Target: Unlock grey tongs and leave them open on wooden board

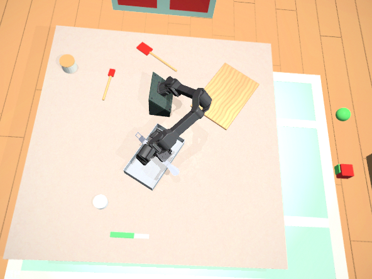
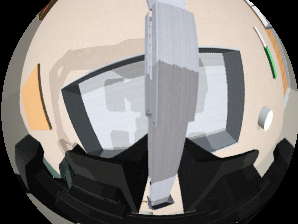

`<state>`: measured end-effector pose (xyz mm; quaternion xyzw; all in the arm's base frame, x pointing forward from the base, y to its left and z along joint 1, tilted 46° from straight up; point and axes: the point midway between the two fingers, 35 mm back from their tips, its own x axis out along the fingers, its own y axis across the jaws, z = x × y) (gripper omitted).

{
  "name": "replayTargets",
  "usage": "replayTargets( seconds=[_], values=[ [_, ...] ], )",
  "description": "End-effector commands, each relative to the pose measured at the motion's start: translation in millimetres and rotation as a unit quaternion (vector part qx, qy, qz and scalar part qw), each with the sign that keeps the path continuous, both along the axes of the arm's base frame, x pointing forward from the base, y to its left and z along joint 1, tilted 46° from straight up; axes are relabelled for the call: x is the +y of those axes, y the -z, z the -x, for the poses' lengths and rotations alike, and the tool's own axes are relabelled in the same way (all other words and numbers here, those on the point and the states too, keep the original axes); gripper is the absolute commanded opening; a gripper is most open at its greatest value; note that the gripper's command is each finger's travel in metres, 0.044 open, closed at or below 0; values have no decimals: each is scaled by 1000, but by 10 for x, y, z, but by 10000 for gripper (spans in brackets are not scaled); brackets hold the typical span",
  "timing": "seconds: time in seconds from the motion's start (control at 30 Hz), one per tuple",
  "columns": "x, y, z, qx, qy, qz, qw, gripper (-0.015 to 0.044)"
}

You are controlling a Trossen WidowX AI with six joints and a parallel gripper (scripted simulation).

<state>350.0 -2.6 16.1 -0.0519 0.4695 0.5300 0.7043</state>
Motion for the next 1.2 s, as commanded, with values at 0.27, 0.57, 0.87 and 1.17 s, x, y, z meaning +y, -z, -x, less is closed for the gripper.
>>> replayTargets(
  seconds=[0.27, 0.57, 0.87, 1.17],
  values=[
    [563, -513, 62, 58, 66, 15, 996, -150],
    [996, -885, 225, 99, 114, 16, 988, -150],
    [1391, -1235, 484, 141, 160, 8, 977, -150],
    [1727, -1556, 828, 187, 202, -6, 961, -150]
  ],
)
